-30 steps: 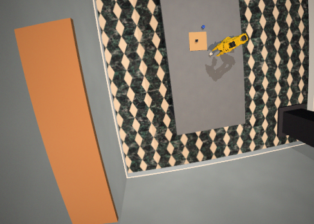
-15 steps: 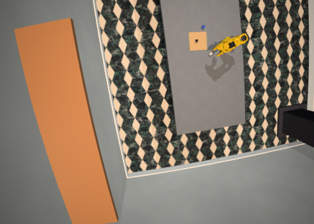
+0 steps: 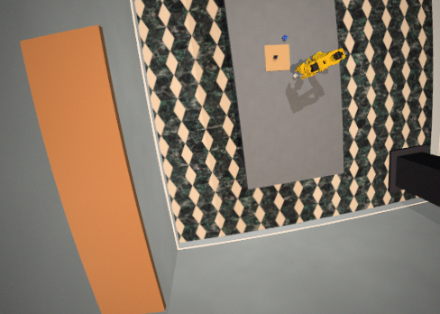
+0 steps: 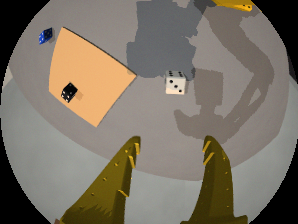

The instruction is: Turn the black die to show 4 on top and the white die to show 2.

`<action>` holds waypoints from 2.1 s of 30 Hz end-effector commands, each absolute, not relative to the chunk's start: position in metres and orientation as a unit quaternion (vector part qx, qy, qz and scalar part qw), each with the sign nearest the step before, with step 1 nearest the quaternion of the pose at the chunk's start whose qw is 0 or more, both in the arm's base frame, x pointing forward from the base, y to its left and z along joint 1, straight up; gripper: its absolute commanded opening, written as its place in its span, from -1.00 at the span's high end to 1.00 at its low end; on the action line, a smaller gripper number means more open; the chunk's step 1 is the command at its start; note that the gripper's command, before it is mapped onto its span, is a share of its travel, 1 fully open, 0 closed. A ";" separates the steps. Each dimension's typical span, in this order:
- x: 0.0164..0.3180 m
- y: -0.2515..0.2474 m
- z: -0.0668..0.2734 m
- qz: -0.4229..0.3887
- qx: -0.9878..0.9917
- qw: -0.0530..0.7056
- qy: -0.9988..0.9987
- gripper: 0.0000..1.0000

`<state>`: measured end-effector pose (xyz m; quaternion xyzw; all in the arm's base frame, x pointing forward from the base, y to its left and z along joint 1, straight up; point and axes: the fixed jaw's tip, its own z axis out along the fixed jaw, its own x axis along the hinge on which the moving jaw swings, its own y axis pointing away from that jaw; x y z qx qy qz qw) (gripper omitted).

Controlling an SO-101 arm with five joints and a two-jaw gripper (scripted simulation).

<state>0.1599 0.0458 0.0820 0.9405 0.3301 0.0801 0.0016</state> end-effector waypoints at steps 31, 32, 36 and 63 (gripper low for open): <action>0.154 0.048 0.056 0.010 0.936 0.000 0.351 0.44; 0.154 0.048 0.056 0.010 0.936 0.000 0.351 0.44; 0.154 0.048 0.054 0.010 0.936 0.000 0.351 0.44; 0.156 0.049 0.019 0.010 0.936 0.000 0.351 0.44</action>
